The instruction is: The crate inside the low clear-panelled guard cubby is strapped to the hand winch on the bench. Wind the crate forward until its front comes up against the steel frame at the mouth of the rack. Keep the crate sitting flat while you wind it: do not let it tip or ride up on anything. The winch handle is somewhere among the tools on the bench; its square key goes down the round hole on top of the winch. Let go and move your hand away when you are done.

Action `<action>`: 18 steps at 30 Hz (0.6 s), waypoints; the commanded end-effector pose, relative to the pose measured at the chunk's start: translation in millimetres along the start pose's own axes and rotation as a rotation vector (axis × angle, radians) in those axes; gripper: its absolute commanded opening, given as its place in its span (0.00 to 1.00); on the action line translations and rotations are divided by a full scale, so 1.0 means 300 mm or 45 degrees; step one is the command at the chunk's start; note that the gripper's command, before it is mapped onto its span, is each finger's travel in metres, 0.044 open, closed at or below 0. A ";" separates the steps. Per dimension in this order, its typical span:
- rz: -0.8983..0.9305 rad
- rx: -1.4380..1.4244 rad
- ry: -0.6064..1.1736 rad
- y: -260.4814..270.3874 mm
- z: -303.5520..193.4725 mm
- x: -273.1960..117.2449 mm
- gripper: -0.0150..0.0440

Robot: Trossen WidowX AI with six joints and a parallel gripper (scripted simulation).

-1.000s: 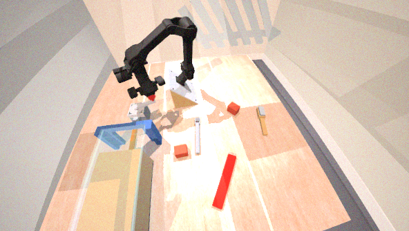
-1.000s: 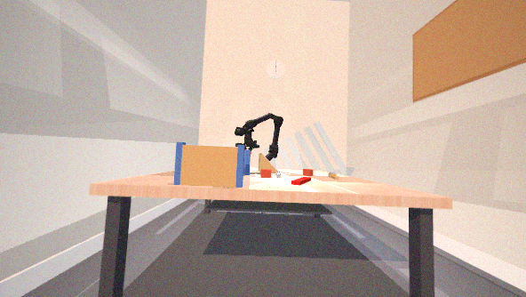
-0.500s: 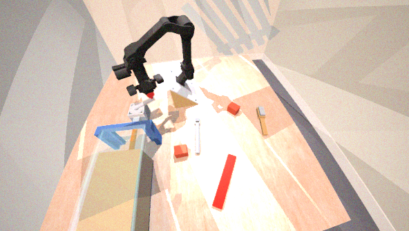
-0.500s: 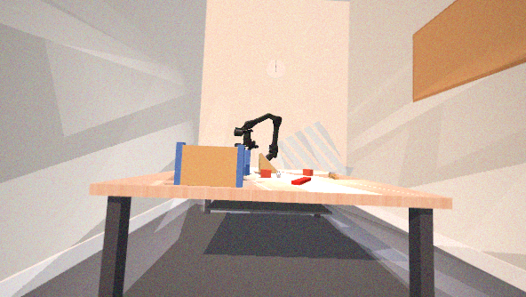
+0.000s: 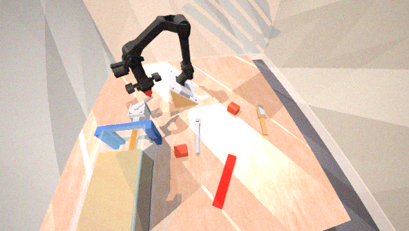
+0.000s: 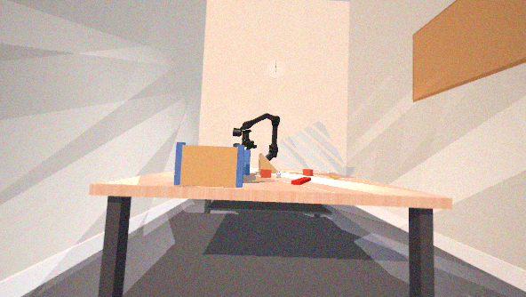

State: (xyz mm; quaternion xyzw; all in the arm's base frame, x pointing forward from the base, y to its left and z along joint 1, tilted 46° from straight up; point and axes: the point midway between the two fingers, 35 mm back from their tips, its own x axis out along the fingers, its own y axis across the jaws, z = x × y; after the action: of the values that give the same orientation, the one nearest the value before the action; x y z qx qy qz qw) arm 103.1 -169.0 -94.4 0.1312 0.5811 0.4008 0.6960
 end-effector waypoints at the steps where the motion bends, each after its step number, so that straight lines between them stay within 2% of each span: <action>1: -0.005 -0.001 0.031 -0.019 -0.043 0.006 0.25; 18: -0.007 0.000 0.033 -0.063 -0.116 0.003 0.25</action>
State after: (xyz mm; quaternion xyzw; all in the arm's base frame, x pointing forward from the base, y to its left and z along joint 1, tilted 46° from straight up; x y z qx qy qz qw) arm 82.6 -185.8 -110.3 0.1301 0.5872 0.4002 0.6915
